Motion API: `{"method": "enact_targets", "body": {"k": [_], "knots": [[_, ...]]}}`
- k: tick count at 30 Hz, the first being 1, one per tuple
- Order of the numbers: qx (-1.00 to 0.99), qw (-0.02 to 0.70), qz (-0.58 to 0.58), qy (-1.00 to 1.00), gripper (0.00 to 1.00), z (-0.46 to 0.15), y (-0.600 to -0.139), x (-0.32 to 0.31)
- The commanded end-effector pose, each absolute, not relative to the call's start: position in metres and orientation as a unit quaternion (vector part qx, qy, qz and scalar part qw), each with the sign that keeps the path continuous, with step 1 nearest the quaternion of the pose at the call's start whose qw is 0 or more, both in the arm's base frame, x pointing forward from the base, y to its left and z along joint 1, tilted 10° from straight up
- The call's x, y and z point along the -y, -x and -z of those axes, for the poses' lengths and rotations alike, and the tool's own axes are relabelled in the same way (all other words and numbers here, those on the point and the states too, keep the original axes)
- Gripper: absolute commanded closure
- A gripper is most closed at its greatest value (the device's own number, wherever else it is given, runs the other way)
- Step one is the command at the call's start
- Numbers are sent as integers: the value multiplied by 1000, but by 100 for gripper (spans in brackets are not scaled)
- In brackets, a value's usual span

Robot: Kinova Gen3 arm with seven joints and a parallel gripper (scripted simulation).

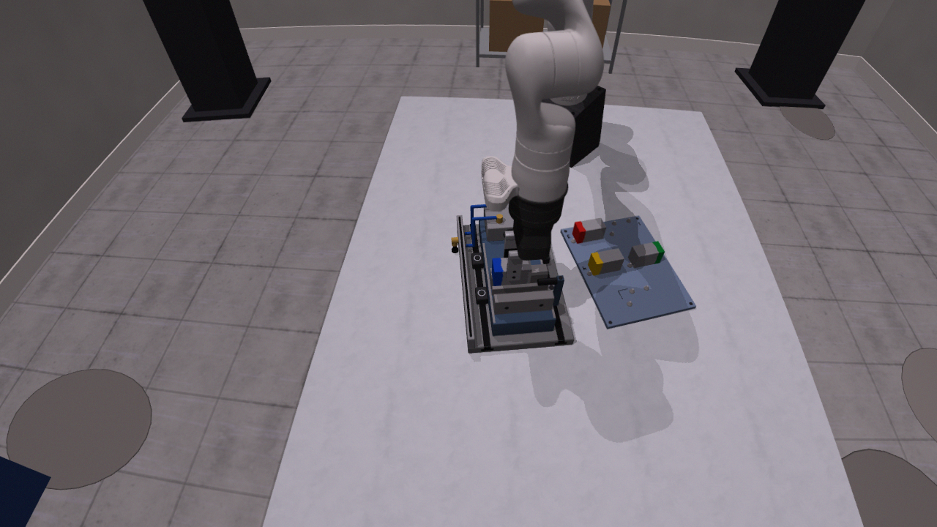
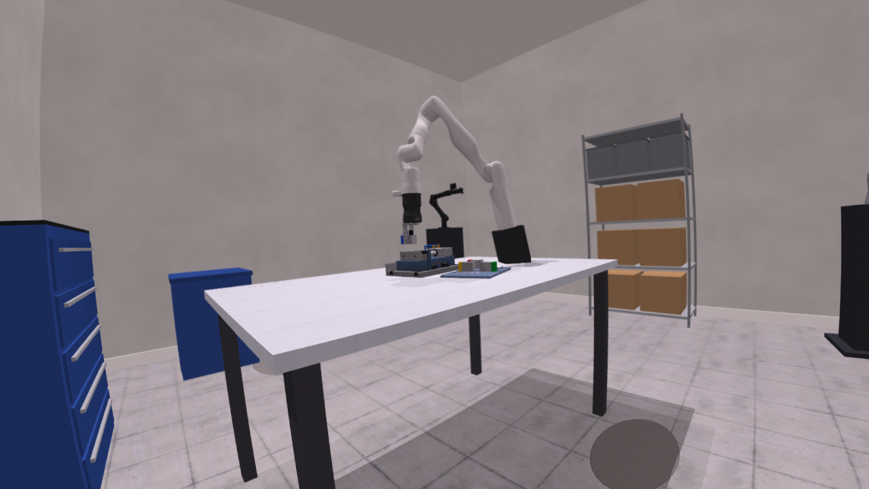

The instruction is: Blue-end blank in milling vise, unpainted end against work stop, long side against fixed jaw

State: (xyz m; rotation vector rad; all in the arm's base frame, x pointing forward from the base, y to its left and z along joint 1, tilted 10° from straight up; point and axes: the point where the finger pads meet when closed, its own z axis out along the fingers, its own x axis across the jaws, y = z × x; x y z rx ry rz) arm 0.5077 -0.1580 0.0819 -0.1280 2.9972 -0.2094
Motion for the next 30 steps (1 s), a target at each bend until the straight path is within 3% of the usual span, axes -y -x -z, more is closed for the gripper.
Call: {"method": "enact_targets", "body": {"k": [1, 30], "knots": [[-994, 67, 69, 42, 100, -82, -507, 156], [-995, 65, 66, 41, 100, -78, -500, 146]]}}
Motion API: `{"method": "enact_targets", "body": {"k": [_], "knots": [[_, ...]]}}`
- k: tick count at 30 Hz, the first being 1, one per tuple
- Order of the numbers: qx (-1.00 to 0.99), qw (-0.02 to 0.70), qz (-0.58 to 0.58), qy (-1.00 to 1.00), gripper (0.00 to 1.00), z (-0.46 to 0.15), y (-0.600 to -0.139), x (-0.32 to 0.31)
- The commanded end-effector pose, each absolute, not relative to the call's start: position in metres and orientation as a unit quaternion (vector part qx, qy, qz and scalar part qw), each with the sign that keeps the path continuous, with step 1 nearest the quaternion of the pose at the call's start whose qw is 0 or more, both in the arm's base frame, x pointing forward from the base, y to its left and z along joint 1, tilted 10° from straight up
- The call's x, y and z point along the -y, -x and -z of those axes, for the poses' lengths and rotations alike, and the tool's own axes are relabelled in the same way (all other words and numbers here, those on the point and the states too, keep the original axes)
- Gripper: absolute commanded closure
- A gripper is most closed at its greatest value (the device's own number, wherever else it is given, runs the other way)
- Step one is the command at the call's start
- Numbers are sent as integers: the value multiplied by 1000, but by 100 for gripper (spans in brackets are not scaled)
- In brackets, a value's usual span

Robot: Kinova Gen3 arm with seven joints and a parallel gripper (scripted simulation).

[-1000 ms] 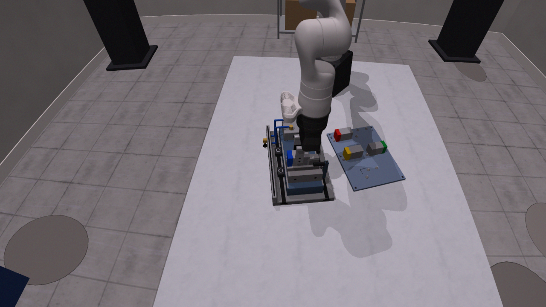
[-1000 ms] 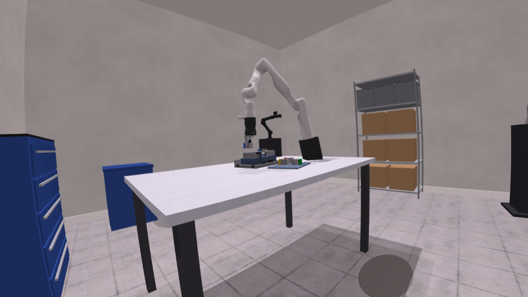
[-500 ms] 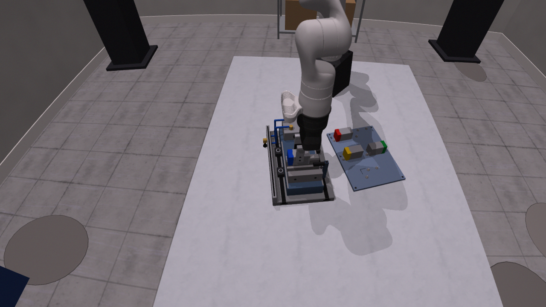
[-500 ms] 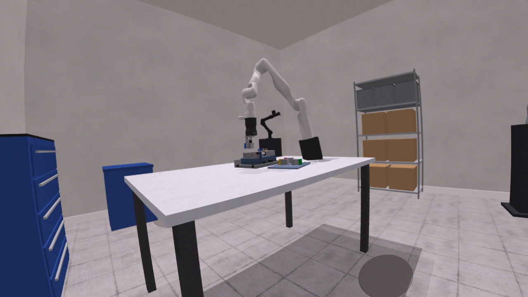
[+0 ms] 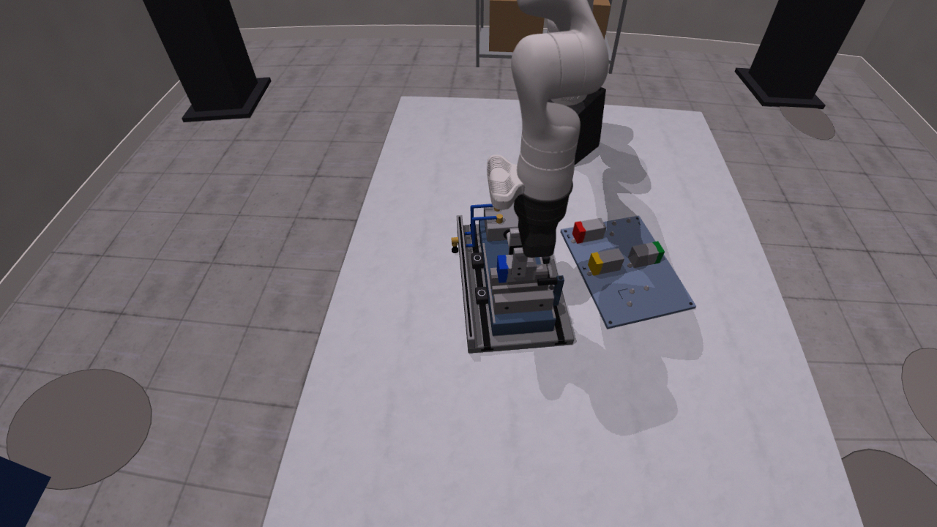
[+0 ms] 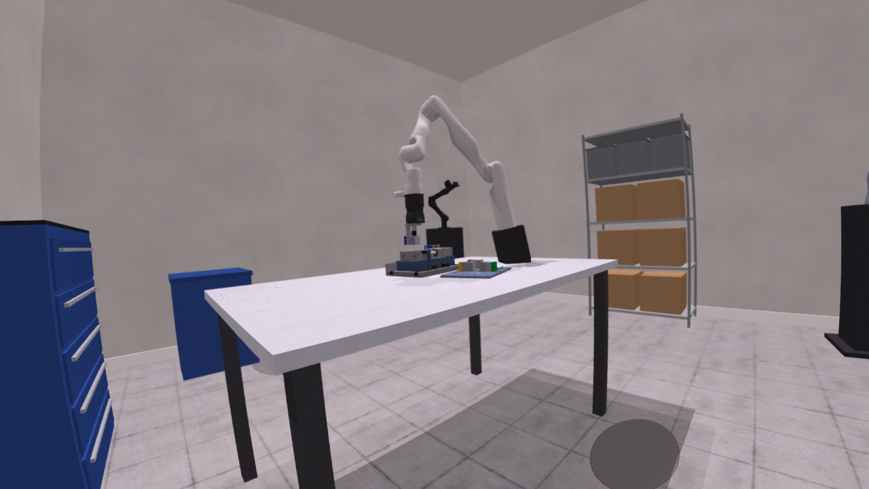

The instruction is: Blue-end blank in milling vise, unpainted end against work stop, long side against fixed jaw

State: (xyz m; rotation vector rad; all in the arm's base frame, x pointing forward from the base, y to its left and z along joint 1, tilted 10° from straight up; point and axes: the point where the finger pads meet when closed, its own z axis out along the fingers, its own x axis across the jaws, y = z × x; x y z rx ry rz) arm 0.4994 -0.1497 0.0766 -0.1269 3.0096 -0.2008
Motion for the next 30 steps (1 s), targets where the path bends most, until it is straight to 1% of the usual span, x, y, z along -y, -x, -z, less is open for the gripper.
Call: {"method": "enact_targets", "body": {"k": [1, 30], "knots": [[-995, 65, 66, 41, 100, -78, -500, 146], [-995, 64, 66, 41, 100, -80, -499, 142]]}}
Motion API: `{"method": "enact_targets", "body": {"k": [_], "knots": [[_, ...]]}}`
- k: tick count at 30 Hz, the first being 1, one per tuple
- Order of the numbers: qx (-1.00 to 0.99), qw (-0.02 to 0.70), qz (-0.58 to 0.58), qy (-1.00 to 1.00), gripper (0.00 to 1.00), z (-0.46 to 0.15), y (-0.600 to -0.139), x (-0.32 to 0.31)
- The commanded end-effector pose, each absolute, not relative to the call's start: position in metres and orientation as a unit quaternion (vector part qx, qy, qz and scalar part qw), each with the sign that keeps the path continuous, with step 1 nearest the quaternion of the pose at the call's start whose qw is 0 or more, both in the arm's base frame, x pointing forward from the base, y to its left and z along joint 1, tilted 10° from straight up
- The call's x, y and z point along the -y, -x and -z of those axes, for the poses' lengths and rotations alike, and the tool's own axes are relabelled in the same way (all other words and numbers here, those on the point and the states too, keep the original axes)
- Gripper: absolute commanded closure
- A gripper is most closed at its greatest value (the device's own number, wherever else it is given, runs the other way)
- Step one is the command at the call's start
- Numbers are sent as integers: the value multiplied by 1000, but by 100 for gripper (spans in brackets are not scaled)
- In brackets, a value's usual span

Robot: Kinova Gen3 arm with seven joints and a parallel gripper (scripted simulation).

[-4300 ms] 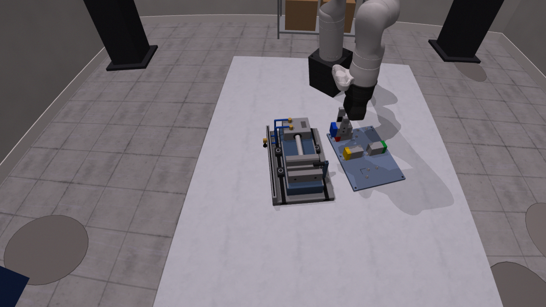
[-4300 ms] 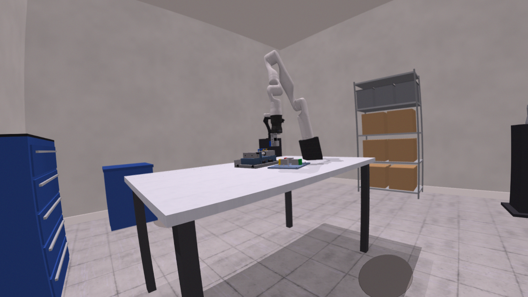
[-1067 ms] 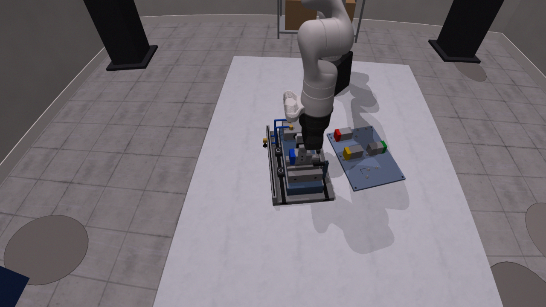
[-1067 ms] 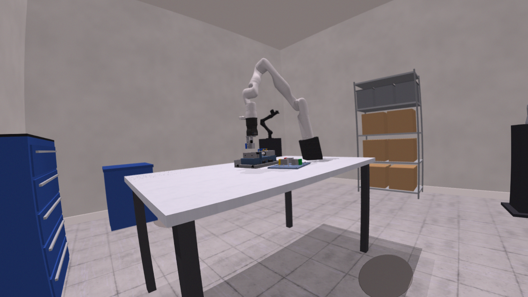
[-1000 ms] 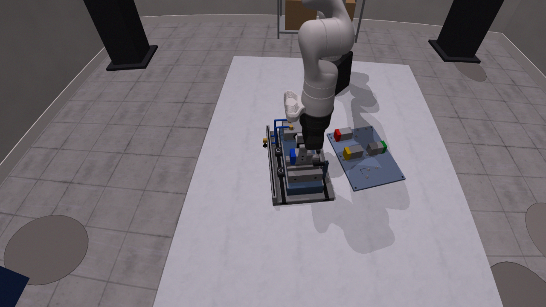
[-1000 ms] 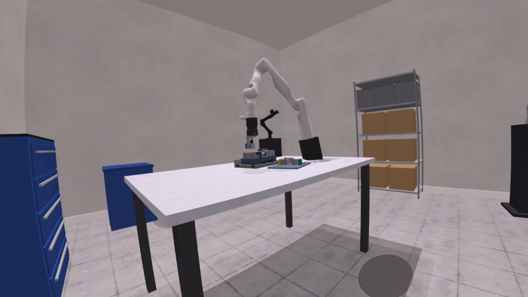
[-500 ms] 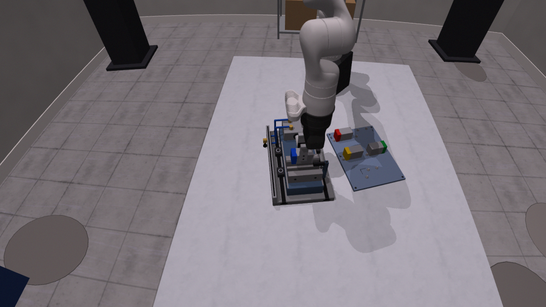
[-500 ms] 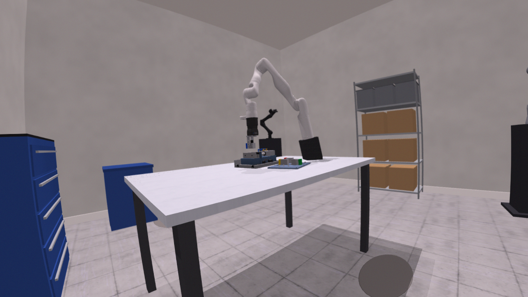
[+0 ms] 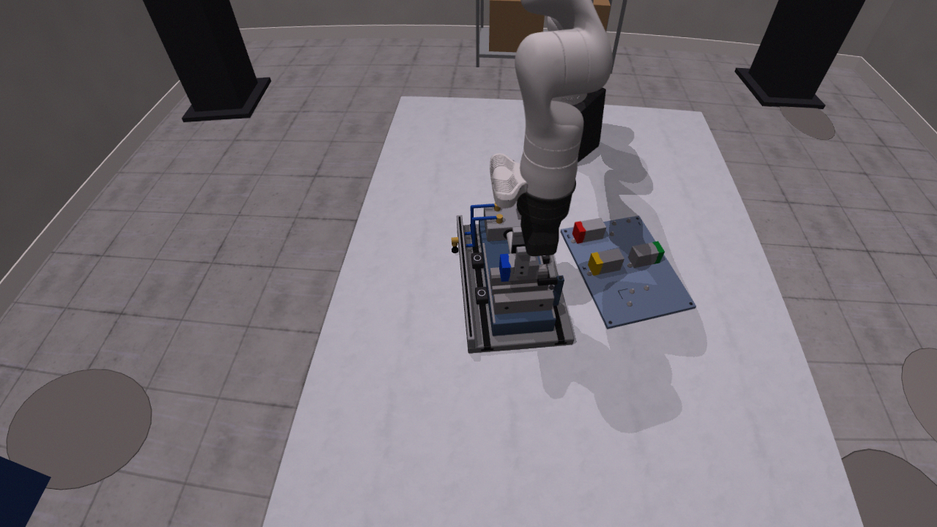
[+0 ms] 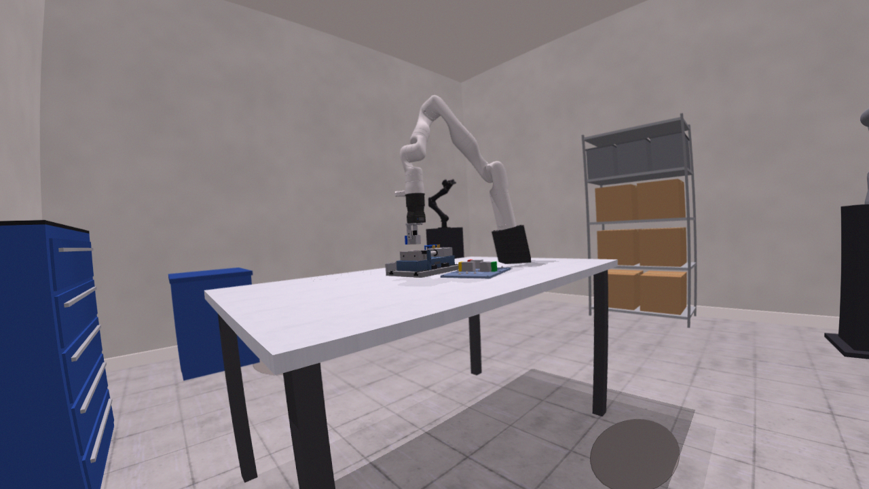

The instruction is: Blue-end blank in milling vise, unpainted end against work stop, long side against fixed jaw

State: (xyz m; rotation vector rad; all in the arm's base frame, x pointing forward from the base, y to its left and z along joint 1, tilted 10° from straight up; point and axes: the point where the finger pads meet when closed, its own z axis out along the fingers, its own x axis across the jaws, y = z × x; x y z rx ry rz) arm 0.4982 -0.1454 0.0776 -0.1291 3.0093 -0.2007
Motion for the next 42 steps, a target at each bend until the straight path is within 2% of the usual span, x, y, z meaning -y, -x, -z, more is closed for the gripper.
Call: {"method": "enact_targets", "body": {"k": [1, 22, 42], "knots": [[-995, 64, 66, 41, 100, -80, -499, 142], [-995, 65, 66, 41, 100, -80, -498, 141], [-995, 67, 65, 41, 100, -54, -503, 147]]}}
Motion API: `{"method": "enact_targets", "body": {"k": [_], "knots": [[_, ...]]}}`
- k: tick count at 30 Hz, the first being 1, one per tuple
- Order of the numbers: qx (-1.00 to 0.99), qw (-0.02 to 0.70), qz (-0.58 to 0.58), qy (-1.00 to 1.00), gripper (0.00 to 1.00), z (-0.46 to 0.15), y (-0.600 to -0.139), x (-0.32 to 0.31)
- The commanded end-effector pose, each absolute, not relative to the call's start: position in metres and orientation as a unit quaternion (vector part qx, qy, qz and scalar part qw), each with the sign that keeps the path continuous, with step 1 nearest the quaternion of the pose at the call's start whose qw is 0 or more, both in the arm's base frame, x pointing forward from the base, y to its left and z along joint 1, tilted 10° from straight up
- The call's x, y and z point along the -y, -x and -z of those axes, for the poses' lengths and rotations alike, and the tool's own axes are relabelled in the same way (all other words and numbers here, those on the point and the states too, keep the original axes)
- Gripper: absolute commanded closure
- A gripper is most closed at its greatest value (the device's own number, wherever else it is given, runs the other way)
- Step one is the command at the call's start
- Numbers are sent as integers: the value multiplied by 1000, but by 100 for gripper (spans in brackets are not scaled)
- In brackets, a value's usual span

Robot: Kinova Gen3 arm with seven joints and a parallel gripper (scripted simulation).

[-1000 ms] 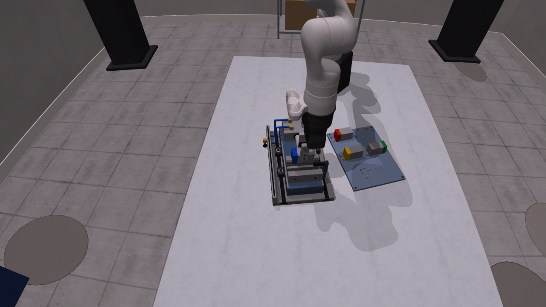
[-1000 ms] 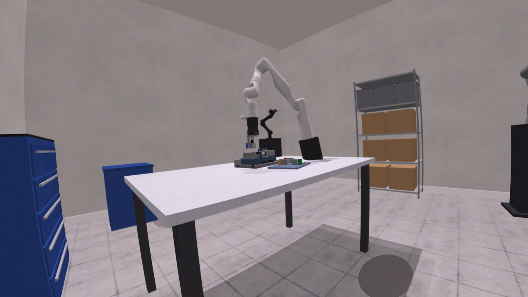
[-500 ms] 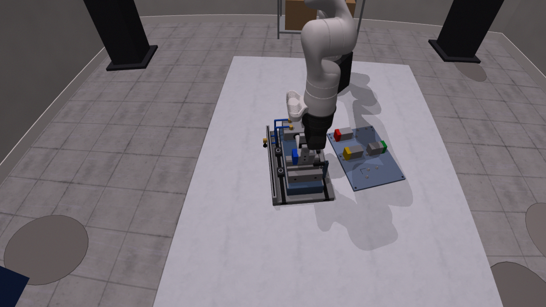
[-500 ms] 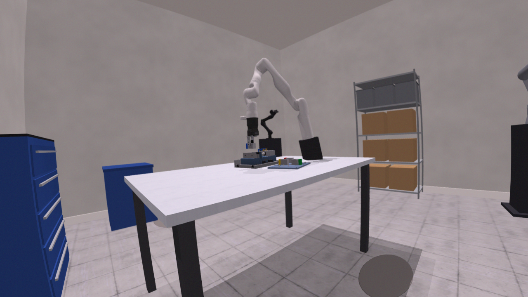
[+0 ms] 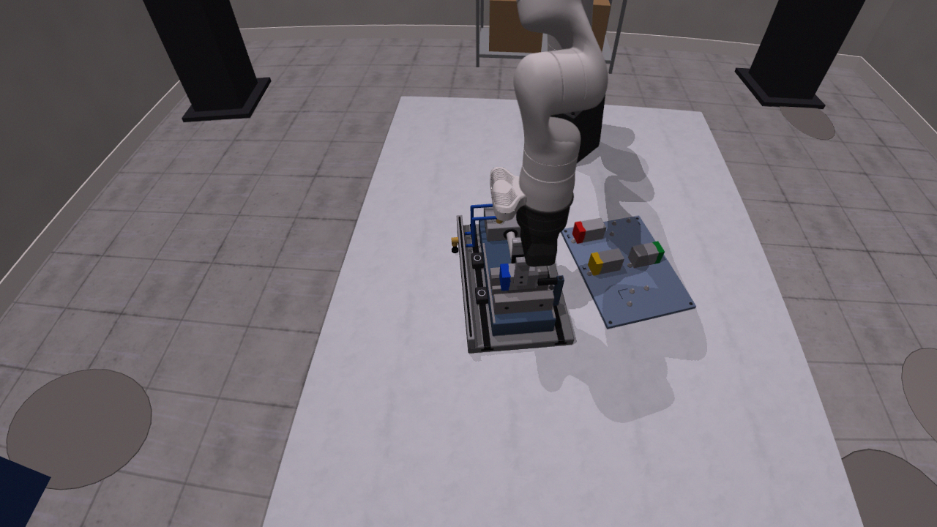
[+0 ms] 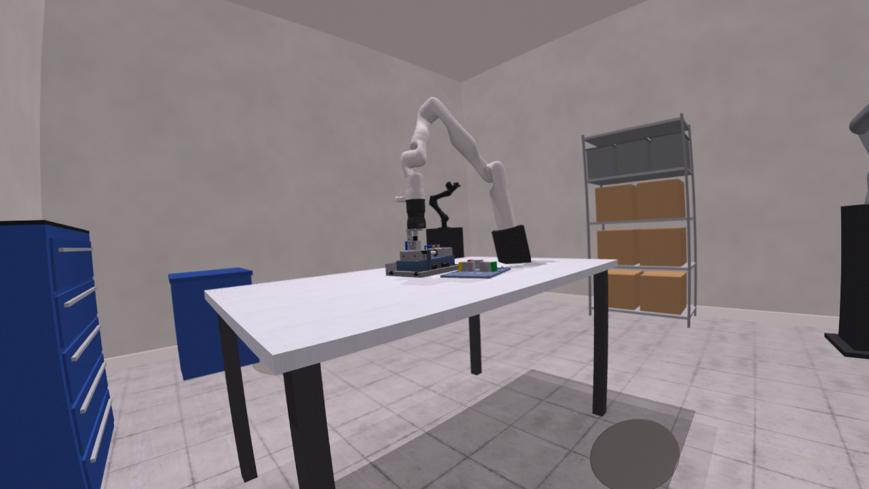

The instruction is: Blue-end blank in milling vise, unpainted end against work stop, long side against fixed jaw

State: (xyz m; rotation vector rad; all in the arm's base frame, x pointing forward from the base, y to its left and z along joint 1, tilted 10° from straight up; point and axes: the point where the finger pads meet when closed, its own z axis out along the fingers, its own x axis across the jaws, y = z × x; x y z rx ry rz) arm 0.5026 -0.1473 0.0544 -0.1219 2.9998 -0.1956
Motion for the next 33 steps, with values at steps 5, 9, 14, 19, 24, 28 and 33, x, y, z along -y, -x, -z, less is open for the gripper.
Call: {"method": "enact_targets", "body": {"k": [5, 9, 14, 19, 24, 28, 33], "knots": [[-995, 66, 66, 41, 100, -51, -502, 147], [-995, 65, 66, 41, 100, -49, -501, 147], [-995, 65, 66, 41, 100, -48, -500, 146], [-995, 66, 65, 41, 100, -51, -501, 146], [-995, 65, 65, 41, 100, -51, -500, 146], [-995, 65, 66, 41, 100, -51, -500, 146], [-995, 66, 65, 41, 100, -51, -501, 146]]}}
